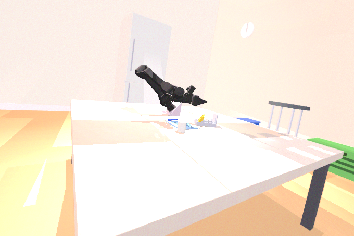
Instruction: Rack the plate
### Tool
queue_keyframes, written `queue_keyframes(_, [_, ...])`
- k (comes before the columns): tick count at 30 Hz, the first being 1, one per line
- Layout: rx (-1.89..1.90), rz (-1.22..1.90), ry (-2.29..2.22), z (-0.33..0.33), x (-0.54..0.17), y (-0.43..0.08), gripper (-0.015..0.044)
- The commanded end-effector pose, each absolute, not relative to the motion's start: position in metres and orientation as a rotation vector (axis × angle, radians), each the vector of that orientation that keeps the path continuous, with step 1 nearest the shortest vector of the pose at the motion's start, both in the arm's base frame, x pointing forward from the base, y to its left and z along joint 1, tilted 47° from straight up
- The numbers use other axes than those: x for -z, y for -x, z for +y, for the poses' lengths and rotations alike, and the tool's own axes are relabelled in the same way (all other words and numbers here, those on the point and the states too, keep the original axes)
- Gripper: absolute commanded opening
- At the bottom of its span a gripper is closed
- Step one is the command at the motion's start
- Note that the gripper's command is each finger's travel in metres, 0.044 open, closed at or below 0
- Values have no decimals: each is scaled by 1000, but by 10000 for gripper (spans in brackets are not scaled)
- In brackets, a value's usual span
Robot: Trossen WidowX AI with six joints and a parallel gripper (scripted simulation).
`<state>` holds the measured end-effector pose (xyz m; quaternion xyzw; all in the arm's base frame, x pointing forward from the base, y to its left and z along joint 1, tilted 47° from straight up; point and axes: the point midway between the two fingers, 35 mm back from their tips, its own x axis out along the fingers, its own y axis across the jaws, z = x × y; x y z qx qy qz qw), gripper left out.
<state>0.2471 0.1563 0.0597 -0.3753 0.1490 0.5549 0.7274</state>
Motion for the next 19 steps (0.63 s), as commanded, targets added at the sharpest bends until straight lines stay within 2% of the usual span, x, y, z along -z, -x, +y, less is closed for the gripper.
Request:
queue_keyframes(1, [-1211,342,813,168,-70,-244,400])
queue_keyframes(4, [-1208,365,807,168,-69,-244,400])
queue_keyframes(19, [-1042,872,720,177,-63,-226,400])
